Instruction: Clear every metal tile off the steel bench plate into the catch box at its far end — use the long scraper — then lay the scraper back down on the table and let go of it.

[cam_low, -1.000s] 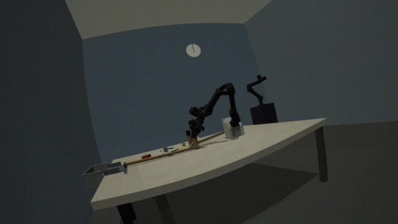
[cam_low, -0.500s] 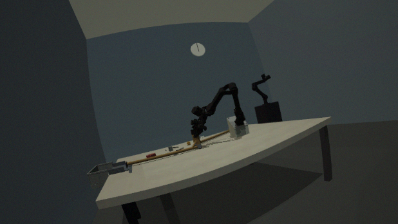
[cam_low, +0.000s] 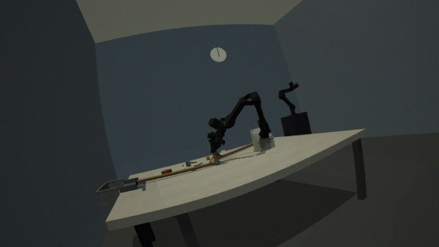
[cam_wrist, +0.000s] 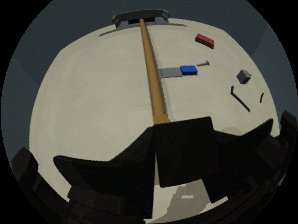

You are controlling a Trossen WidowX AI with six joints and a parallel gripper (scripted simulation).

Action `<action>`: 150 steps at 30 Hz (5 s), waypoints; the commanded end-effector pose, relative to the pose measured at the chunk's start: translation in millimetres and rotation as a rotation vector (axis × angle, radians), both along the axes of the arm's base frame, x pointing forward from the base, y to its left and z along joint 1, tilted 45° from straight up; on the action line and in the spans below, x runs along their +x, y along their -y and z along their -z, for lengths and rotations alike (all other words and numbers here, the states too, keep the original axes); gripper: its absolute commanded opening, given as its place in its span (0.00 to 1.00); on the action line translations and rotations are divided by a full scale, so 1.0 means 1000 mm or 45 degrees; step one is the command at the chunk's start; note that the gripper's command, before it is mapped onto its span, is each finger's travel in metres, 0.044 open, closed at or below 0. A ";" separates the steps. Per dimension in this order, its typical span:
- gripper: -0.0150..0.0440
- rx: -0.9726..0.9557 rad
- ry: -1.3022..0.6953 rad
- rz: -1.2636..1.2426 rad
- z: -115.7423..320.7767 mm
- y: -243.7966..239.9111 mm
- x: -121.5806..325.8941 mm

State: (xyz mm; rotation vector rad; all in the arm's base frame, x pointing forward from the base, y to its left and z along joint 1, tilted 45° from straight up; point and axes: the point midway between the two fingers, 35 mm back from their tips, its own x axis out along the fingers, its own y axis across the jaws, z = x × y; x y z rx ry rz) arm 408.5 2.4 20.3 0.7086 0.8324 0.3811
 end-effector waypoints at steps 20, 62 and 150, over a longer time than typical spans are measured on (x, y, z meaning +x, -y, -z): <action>0.25 -0.004 0.008 0.010 -0.005 0.003 0.040; 0.25 -0.003 0.012 0.010 -0.008 -0.001 0.106; 0.25 -0.006 0.007 0.011 -0.010 0.010 0.017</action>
